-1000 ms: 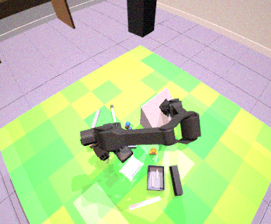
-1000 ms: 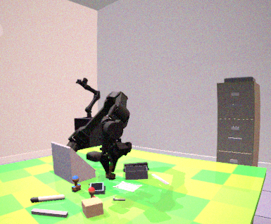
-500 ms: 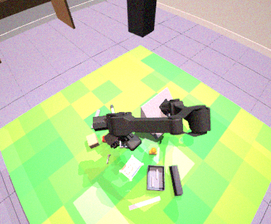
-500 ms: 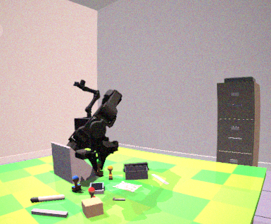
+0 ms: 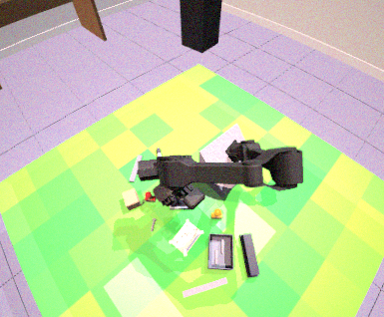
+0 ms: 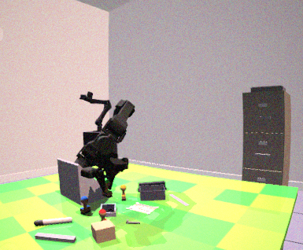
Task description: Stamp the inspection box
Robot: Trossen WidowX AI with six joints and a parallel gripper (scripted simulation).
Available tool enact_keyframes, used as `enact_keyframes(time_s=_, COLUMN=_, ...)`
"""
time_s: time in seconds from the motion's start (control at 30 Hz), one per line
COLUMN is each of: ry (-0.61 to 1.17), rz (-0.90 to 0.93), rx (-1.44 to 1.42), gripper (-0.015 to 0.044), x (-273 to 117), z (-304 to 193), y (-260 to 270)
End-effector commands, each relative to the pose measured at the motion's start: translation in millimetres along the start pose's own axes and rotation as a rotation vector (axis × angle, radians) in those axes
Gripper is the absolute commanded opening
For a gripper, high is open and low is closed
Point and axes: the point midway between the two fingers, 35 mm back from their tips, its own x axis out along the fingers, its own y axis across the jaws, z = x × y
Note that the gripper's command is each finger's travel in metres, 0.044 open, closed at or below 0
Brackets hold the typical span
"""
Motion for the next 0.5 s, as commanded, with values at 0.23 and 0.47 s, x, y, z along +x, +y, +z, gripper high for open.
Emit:
enact_keyframes(time_s=0.23, ry=0.001, rz=-0.001, rx=0.005, gripper=0.0000, x=7.9, z=-0.5, y=-0.5)
enact_keyframes(time_s=0.47, ry=0.001, rz=-0.001, rx=0.004, gripper=0.0000, x=12.5, z=-0.2, y=-0.6)
